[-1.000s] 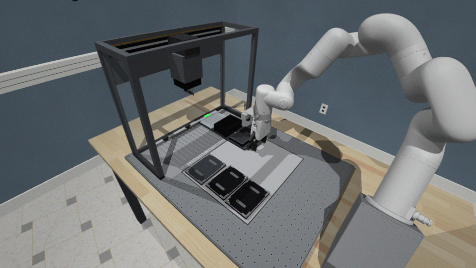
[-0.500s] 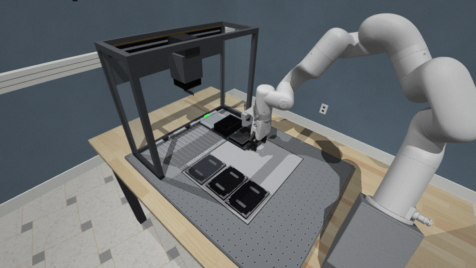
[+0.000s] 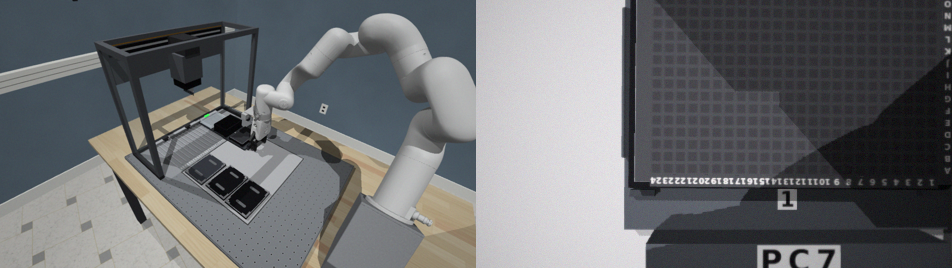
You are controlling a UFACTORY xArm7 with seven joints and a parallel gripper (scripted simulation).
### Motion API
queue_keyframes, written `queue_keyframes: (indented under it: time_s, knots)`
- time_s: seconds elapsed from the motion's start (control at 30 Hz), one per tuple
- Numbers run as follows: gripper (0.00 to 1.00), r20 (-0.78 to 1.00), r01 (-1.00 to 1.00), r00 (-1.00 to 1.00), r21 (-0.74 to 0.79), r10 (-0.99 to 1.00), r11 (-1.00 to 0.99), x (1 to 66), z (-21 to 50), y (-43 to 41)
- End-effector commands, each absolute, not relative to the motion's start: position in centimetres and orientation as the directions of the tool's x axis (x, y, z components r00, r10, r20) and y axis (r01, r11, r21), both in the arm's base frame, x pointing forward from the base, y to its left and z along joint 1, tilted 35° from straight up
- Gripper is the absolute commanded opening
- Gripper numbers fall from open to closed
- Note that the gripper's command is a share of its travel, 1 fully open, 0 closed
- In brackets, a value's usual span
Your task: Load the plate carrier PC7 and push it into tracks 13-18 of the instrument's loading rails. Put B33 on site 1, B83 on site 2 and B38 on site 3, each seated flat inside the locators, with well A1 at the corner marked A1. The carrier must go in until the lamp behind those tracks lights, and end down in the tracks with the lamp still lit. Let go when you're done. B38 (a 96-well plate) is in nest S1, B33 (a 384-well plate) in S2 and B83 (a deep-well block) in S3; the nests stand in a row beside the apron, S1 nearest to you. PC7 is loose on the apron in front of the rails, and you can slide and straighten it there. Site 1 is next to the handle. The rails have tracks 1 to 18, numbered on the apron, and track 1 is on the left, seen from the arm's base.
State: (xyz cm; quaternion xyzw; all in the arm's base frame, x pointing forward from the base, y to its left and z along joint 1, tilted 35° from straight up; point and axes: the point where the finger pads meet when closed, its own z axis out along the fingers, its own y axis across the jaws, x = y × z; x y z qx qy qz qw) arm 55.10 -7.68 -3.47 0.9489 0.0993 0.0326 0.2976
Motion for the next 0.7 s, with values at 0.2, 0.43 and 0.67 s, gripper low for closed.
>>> queue_keyframes:
  time_s: [0.2, 0.43, 0.67]
  knots:
    - [0.82, 0.006, 0.169, 0.978, 0.571, 0.211, -0.804, 54.79, -3.36, -7.60]
    - [0.82, 0.006, 0.169, 0.978, 0.571, 0.211, -0.804, 54.50, -3.36, -7.66]
    - [0.82, 0.006, 0.169, 0.978, 0.571, 0.211, -0.804, 54.46, -3.09, -7.47]
